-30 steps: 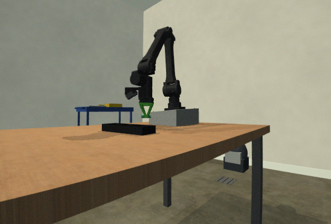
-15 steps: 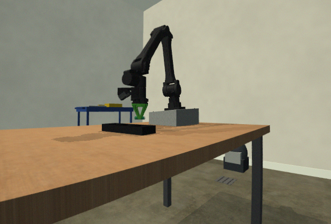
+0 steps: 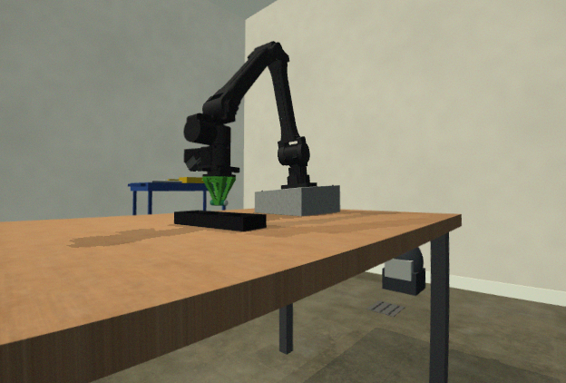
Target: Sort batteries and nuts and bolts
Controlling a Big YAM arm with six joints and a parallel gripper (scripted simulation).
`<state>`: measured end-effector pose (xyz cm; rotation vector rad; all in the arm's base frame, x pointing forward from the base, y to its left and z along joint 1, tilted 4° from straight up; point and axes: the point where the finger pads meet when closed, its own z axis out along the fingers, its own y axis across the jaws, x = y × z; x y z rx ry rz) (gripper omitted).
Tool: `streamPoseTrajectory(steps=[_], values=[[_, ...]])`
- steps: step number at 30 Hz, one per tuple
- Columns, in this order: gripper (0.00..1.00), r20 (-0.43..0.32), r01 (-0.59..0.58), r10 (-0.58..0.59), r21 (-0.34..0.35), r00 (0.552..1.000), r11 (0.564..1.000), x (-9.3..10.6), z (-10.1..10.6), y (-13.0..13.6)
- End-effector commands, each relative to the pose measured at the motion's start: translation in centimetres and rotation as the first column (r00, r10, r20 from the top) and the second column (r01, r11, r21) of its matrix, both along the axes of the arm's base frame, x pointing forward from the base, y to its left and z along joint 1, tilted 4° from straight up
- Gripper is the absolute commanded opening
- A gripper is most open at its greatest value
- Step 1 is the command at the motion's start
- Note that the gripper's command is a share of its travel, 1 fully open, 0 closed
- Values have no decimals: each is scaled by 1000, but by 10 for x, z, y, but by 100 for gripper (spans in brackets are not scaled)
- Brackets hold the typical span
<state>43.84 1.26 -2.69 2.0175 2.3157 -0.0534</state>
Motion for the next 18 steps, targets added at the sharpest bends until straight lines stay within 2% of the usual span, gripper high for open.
streamPoseTrajectory(steps=[1,2,3,4,9,10,12,14,18], values=[[8,36,146,-146,7,989,989,25,11,7],[8,36,146,-146,7,989,989,25,11,7],[8,42,150,-150,9,988,989,17,17,4],[8,28,152,-152,6,988,988,5,14,3],[8,29,152,-152,6,988,988,2,14,2],[8,15,152,-152,3,988,988,-1,5,2],[8,51,152,-152,11,987,988,3,13,3],[8,51,151,-152,11,987,988,1,13,3],[8,26,151,-152,5,988,988,-4,2,2]])
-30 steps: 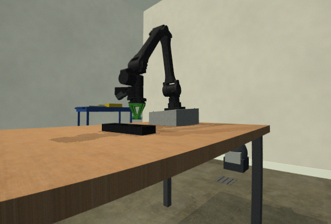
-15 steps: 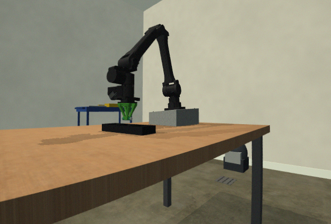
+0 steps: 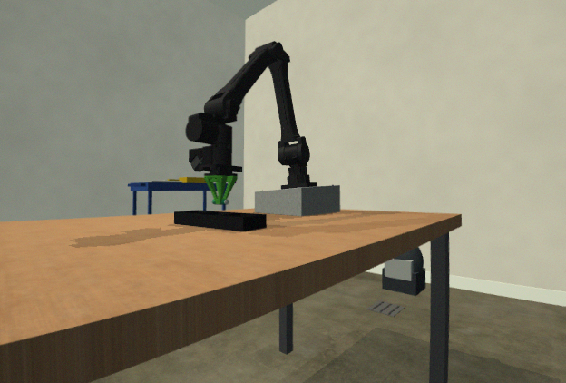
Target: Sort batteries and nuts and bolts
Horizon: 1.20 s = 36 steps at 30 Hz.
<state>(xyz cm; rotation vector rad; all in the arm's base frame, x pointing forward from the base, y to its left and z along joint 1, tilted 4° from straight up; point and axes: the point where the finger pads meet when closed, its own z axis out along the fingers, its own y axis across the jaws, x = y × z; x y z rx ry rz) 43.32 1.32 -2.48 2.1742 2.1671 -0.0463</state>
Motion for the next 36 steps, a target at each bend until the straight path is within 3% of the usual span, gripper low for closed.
streamPoseTrajectory(steps=[1,9,14,30,33,36], values=[[8,13,12,-12,-2,1000,1000,1,-2,2],[8,5,13,-13,-3,1000,1000,2,-6,1],[8,44,13,-13,0,999,1000,25,7,2],[8,28,14,-14,-1,1000,1000,27,9,-1],[8,49,14,-14,0,999,1000,33,2,-3],[8,24,12,-12,-2,1000,1000,20,-11,-5]])
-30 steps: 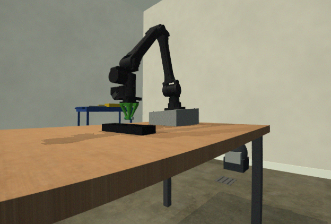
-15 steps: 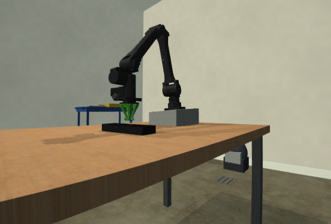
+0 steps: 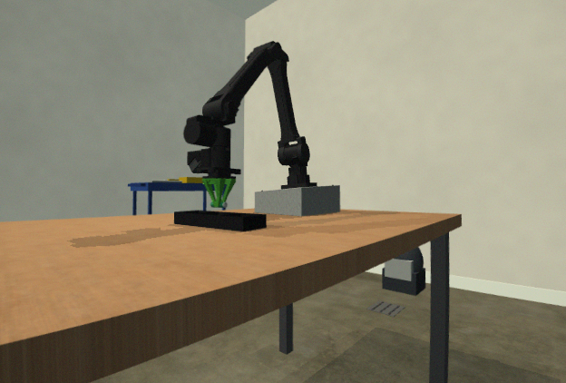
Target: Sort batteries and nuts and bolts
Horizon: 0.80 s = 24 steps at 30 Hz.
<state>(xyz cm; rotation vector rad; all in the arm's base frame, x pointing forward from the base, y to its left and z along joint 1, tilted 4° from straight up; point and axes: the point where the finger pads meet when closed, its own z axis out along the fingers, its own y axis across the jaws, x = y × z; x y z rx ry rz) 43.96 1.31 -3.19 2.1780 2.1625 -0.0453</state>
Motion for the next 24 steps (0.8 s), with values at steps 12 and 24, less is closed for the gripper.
streamPoseTrajectory(steps=[12,24], values=[[8,10,-4,4,-3,1000,1000,3,-21,-5],[8,27,-5,5,-3,1000,1000,0,-15,-5]])
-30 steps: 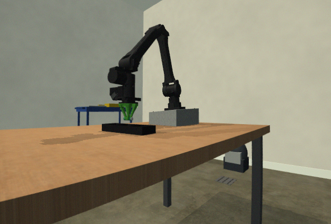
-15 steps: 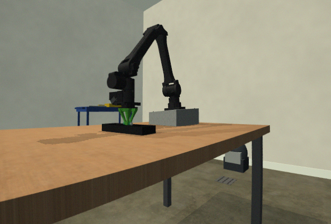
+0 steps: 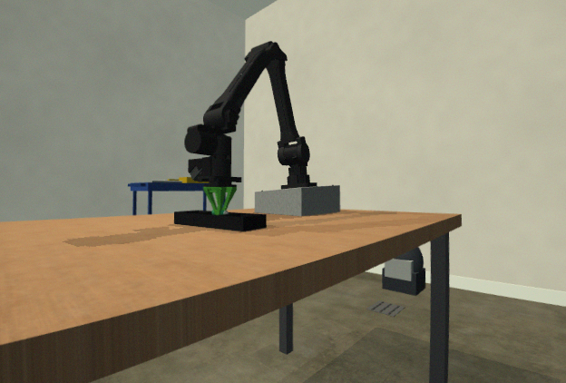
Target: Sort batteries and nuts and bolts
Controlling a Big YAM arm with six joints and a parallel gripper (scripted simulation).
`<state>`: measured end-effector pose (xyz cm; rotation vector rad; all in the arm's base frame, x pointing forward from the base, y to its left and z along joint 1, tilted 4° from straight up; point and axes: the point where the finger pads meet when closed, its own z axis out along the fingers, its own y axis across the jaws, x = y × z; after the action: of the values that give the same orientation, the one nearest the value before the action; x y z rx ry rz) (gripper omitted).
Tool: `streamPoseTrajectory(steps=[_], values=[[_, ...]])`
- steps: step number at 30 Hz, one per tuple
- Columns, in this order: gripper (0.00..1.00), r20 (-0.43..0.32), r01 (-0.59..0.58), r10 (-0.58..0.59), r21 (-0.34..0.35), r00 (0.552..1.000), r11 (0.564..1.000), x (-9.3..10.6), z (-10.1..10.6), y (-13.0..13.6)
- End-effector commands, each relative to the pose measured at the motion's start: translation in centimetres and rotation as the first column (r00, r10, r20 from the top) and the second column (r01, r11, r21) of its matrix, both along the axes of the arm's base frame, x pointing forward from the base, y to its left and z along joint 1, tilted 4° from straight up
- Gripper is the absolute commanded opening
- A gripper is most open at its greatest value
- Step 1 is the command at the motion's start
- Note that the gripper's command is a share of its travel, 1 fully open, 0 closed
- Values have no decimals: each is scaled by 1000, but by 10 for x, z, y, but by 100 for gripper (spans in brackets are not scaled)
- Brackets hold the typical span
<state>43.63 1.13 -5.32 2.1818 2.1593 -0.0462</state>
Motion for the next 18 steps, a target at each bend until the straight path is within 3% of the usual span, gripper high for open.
streamPoseTrajectory(steps=[1,7,8,18], values=[[8,27,-8,8,-3,1000,1000,3,6,-3],[8,27,-7,7,-3,1000,1000,3,6,-4],[28,28,-7,7,-3,1000,1000,3,6,-4],[28,30,-6,6,-3,1000,1000,3,7,-4]])
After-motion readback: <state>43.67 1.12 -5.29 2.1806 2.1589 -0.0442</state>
